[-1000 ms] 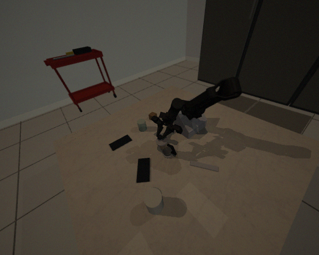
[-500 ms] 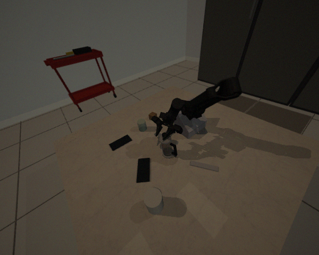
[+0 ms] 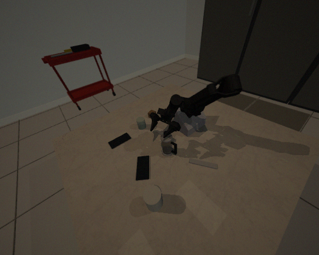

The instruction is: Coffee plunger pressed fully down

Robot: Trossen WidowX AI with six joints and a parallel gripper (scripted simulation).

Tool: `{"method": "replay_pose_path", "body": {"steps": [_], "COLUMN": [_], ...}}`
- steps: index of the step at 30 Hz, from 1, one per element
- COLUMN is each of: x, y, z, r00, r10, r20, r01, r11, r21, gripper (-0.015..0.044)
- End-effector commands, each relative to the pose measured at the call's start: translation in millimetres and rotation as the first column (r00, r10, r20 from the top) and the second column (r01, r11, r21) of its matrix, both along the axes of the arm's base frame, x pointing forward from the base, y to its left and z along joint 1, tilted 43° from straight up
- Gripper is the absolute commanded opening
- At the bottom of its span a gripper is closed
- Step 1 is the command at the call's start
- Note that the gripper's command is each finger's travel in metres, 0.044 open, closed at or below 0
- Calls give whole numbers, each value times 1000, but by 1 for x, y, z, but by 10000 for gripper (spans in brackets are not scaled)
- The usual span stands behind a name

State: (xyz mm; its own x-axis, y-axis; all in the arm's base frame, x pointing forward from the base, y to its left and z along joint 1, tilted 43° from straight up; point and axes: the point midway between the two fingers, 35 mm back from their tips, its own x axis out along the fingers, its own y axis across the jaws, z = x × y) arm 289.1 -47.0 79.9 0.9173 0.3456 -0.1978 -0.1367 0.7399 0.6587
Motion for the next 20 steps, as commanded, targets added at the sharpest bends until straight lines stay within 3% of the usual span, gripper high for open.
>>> {"method": "replay_pose_path", "body": {"steps": [1, 13, 20], "x": [5, -47, -48], "y": [-5, -28, -28], "z": [9, 59, 61], "r00": [1000, 999, 999], "r10": [-2, 48, 48], "r20": [9, -18, -17], "r01": [2, -48, -48], "r11": [1000, 999, 999], "r21": [-5, -6, -5], "gripper": [440, 440, 440]}}
